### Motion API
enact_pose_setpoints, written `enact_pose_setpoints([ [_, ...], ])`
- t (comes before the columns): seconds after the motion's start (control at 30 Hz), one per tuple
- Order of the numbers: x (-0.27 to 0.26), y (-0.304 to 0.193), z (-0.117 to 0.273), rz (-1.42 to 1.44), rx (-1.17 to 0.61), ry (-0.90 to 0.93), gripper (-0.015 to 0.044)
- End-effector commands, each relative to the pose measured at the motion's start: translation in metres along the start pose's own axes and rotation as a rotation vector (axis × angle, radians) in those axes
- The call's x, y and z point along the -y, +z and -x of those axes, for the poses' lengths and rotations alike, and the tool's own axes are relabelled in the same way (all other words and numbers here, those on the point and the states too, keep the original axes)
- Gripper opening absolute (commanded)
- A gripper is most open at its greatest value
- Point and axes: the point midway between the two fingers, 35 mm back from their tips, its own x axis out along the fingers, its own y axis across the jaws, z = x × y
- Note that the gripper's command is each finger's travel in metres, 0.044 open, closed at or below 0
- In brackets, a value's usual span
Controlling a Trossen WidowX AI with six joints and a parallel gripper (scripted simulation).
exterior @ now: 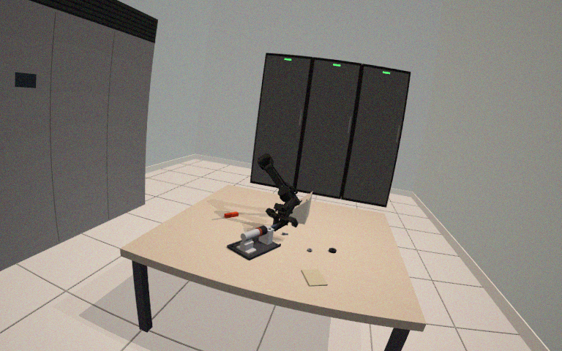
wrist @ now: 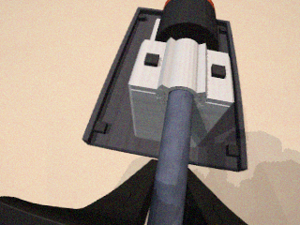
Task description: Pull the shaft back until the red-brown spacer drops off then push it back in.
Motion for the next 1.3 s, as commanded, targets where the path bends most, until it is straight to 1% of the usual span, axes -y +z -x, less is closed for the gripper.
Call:
enact_pose_setpoints([
  [0.0,0.0006,-0.0007,0.0007,-0.006,-0.001,-0.004,0.0000],
  [1.27,0.0005,-0.0042,0.0041,-0.006,-0.001,-0.004,0.0000],
])
